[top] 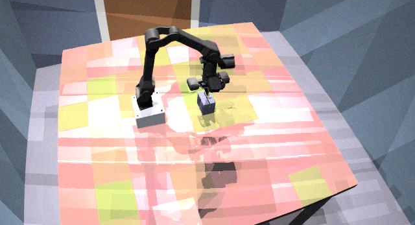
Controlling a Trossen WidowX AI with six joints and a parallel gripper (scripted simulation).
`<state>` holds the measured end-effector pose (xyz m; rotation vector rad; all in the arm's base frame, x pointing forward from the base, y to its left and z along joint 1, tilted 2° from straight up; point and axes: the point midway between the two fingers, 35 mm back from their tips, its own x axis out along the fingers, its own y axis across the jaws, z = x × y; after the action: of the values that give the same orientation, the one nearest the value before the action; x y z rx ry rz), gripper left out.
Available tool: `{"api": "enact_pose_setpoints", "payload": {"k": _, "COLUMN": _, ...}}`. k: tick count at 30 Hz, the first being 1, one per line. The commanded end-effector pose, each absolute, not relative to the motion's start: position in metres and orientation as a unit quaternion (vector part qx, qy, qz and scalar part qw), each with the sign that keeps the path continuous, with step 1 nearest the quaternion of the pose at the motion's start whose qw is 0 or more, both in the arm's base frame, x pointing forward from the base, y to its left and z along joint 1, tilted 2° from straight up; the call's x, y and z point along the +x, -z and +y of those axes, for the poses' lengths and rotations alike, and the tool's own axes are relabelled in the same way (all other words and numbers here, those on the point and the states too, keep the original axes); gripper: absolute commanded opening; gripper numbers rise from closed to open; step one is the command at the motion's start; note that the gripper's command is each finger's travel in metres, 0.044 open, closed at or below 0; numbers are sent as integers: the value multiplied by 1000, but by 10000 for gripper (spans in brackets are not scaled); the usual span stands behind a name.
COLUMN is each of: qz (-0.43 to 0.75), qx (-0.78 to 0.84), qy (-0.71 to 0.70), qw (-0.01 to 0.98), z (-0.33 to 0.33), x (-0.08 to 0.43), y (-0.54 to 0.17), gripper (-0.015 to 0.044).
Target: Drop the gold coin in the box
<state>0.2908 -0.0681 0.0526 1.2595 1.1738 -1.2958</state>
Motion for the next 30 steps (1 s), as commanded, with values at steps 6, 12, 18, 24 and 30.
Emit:
{"api": "enact_pose_setpoints", "payload": {"k": 6, "qz": 481, "qx": 514, "qy": 530, "qw": 474, "z": -69, "x": 290, "y": -47, "gripper": 0}}
{"api": "enact_pose_setpoints", "payload": {"k": 12, "qz": 482, "qx": 513, "qy": 529, "qw": 475, "z": -68, "x": 290, "y": -44, "gripper": 0}}
{"api": "enact_pose_setpoints", "payload": {"k": 18, "qz": 482, "qx": 512, "qy": 528, "qw": 475, "z": -69, "x": 290, "y": -41, "gripper": 0}}
{"api": "enact_pose_setpoints", "payload": {"k": 24, "qz": 482, "qx": 513, "qy": 528, "qw": 475, "z": -69, "x": 290, "y": -37, "gripper": 0}}
{"api": "enact_pose_setpoints", "payload": {"k": 30, "qz": 480, "qx": 514, "qy": 529, "qw": 474, "z": -69, "x": 290, "y": -38, "gripper": 53}}
